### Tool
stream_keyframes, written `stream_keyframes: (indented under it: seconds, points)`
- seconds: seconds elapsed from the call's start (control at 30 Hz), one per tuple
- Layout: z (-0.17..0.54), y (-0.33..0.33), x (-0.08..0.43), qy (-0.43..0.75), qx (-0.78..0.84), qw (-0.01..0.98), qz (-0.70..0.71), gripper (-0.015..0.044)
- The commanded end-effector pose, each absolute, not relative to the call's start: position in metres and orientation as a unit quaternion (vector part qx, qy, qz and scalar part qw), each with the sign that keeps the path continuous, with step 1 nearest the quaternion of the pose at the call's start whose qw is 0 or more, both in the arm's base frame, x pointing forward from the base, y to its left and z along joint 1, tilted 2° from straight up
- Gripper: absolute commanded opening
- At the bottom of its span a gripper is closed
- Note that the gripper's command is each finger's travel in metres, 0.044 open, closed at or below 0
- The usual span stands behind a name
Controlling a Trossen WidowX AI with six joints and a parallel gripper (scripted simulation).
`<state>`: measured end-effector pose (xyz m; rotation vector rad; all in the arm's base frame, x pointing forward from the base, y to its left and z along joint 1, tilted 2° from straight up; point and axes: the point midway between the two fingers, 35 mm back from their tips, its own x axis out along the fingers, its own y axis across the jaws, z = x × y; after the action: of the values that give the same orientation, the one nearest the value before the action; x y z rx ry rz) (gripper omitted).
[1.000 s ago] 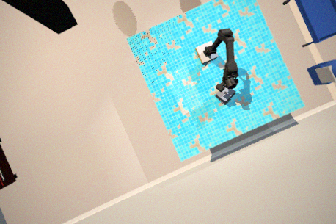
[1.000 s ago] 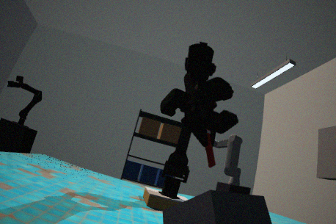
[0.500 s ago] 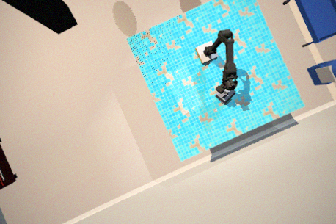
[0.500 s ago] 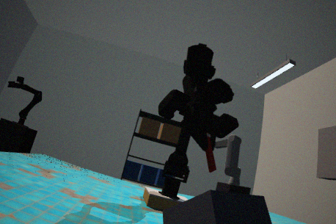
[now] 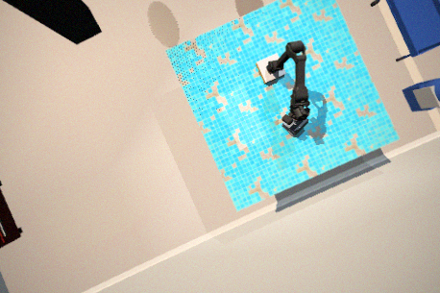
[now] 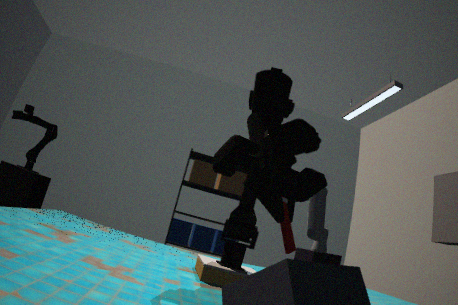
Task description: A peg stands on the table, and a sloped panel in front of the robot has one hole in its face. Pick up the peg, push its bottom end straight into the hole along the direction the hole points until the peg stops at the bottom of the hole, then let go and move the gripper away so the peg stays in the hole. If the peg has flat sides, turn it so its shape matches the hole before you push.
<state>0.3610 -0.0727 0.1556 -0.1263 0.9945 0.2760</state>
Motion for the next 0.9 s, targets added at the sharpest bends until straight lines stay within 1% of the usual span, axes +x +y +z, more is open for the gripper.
stream_keyframes:
  seconds: [0.0, 0.87]
  points:
    - [0.150, -0.073, 0.362, 0.478, -0.059, 0.867, 0.130, 0.0000]
    - [0.132, -0.069, 0.373, 0.477, -0.058, 0.867, 0.131, 0.0000]
